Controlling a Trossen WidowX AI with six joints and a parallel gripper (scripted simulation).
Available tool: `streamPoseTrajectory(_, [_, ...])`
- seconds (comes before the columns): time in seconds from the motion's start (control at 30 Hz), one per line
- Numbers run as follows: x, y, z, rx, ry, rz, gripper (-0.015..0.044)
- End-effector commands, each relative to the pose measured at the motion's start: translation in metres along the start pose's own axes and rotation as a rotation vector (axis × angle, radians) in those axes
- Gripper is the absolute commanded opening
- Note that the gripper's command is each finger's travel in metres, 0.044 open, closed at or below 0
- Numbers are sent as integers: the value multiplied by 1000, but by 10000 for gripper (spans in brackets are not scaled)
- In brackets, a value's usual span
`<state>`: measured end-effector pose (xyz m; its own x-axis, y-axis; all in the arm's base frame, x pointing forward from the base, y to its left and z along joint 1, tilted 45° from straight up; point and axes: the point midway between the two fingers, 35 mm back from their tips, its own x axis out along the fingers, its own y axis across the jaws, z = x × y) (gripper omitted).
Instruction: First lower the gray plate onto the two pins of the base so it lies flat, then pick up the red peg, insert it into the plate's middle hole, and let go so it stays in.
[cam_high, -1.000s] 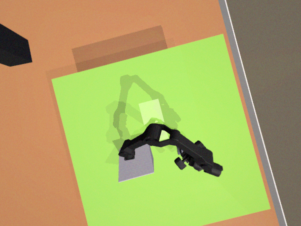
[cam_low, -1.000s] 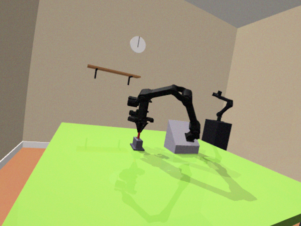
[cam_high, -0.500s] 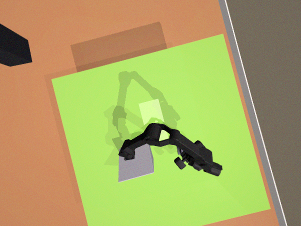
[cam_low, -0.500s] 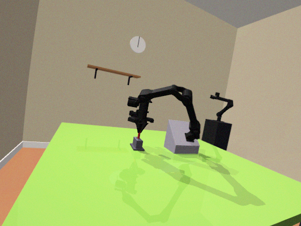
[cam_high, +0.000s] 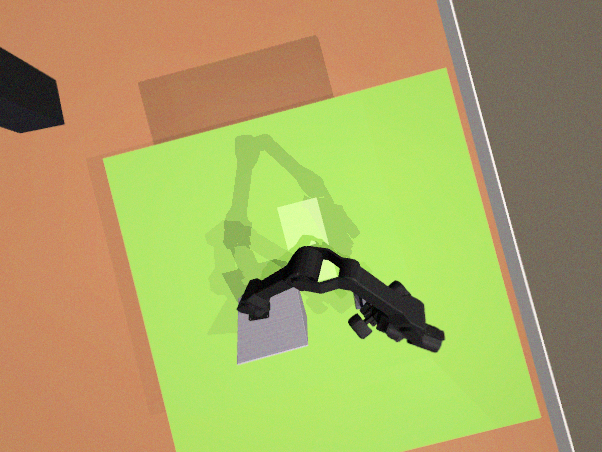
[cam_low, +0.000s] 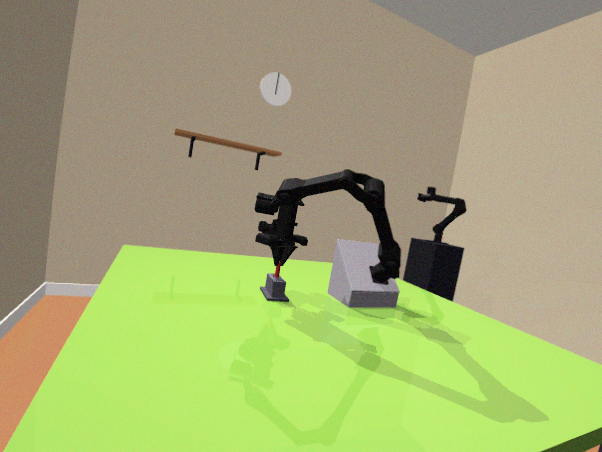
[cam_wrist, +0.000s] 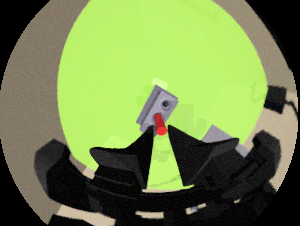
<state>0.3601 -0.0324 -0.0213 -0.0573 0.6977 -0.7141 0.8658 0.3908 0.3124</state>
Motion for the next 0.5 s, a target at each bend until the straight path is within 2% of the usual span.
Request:
streamPoseTrajectory(0.0, [0, 0, 0, 0, 0, 0, 150])
streamPoseTrajectory(0.47, [-4, 0, 0, 6, 3, 0, 150])
